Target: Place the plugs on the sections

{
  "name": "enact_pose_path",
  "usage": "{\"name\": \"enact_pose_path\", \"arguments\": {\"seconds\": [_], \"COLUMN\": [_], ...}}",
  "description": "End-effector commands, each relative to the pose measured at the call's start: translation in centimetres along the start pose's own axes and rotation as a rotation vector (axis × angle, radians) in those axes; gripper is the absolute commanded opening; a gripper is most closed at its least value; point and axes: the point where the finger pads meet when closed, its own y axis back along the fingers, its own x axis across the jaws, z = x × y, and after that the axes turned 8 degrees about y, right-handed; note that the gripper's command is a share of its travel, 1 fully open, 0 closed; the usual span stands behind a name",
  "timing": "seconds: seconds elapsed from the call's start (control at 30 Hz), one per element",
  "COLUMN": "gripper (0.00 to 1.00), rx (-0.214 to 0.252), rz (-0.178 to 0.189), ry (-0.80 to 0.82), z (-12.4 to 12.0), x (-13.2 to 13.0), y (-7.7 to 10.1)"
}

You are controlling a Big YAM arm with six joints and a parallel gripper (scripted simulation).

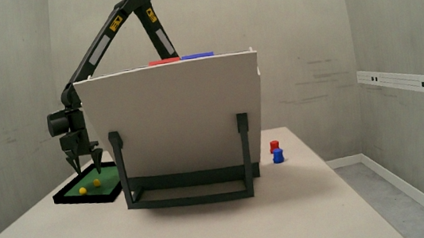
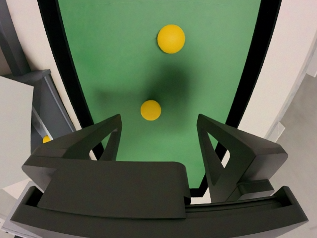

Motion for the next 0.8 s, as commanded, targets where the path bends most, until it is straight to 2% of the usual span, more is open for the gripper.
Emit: {"name": "enact_pose_path", "arguments": {"seconds": [0.0,0.77], "gripper": [0.8,0.8], "rx": [0.003,-0.017], "rz": [0.005,-0.019], "ry": [0.001,0.0], "z": [0.4,-0.3], "x": [0.4,1.4], "y": [-1.4,-2.5]}}
